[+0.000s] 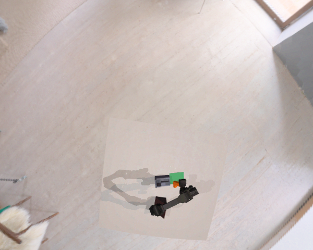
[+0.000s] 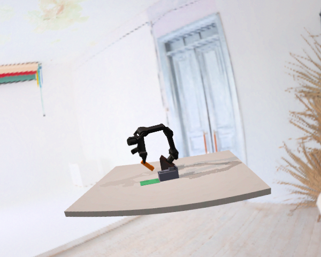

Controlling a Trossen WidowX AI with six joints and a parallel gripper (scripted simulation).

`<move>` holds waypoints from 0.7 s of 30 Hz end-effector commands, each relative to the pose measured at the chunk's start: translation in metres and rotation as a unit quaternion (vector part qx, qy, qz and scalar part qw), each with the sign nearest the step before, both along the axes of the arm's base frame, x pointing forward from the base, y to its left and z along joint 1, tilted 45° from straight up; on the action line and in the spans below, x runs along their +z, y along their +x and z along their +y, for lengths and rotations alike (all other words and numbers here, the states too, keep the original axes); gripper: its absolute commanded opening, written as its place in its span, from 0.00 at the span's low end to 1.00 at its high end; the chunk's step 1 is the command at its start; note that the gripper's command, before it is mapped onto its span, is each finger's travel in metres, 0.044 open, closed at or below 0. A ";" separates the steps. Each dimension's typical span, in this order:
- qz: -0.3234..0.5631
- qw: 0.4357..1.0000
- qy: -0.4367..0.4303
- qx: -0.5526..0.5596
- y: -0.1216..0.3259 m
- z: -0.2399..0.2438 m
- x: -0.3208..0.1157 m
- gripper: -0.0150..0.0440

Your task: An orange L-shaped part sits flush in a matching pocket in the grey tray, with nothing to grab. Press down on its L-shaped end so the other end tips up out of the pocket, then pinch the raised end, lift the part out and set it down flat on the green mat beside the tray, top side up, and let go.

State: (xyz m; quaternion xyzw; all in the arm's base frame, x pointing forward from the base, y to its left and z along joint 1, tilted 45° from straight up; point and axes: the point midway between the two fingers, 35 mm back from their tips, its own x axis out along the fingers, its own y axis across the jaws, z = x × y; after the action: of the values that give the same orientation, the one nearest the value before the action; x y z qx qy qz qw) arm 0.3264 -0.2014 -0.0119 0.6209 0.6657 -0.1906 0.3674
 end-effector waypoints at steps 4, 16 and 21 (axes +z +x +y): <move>0.004 1.000 0.003 0.004 0.000 -0.003 -0.009 0.25; 0.004 1.000 0.003 0.004 0.001 0.009 -0.021 0.25; 0.004 1.000 0.003 0.004 0.001 0.014 -0.027 0.25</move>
State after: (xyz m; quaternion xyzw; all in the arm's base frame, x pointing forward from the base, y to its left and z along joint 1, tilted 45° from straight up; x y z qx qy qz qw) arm 0.3269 -0.1931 -0.0348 0.6174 0.6697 -0.1903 0.3663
